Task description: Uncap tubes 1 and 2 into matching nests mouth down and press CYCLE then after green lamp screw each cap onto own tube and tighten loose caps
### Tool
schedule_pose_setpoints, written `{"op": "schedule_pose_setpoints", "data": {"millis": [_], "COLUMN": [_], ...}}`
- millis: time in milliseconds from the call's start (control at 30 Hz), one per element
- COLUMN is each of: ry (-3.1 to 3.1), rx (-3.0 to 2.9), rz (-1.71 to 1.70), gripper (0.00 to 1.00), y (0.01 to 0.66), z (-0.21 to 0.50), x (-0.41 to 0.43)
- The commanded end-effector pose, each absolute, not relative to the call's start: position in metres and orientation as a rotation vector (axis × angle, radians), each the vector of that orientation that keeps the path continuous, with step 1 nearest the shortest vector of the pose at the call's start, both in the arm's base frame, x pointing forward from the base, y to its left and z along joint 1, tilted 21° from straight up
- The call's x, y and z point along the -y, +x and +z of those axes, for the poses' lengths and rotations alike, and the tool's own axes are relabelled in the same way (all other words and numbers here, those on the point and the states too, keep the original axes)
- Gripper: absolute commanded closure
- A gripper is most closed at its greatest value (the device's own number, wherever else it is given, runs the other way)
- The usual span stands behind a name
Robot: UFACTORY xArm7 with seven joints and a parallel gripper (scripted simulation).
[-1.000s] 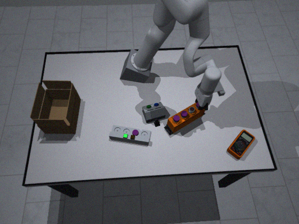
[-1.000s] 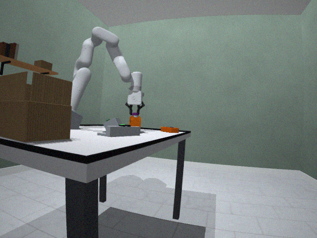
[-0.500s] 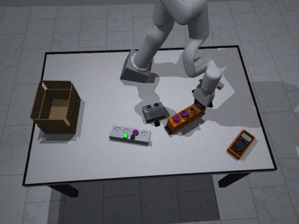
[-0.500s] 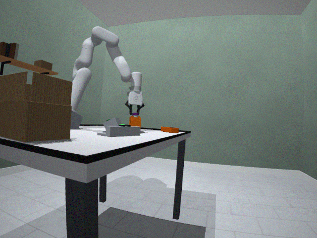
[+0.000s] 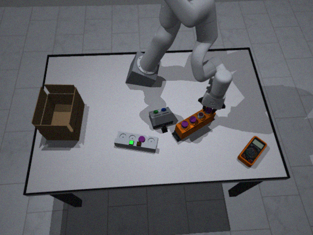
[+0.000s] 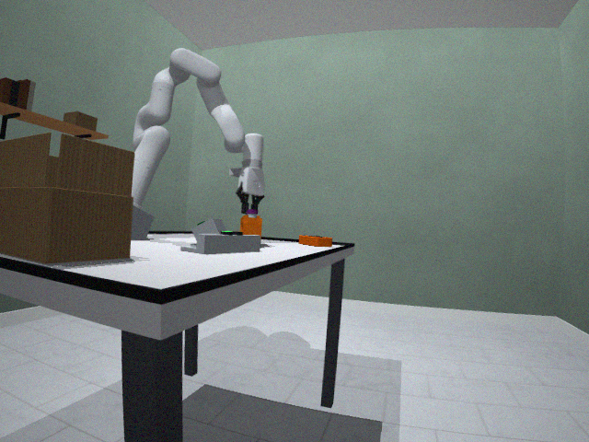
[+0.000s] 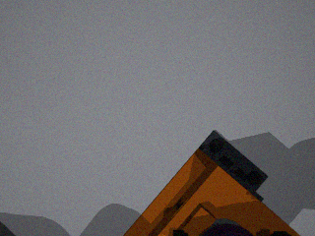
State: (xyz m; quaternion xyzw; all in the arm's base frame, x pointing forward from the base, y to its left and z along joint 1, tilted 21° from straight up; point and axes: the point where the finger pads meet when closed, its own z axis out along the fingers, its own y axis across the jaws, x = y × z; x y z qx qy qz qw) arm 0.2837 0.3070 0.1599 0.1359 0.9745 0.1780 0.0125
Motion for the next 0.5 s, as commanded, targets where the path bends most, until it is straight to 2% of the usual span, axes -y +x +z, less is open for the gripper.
{"op": "schedule_pose_setpoints", "data": {"millis": [0, 100, 133, 467], "ry": [0.286, 0.286, 0.286, 0.286], "rx": [-3.051, -3.051, -3.051, -3.051], "rz": [0.579, 0.579, 0.579, 0.579], "gripper": [0.54, 0.54, 1.00, 1.00], "y": [0.2849, 0.2849, 0.2849, 0.2849], "z": [0.1616, 0.1616, 0.1616, 0.1616], "x": [-0.3076, -0.3076, -0.3076, -0.3076]}}
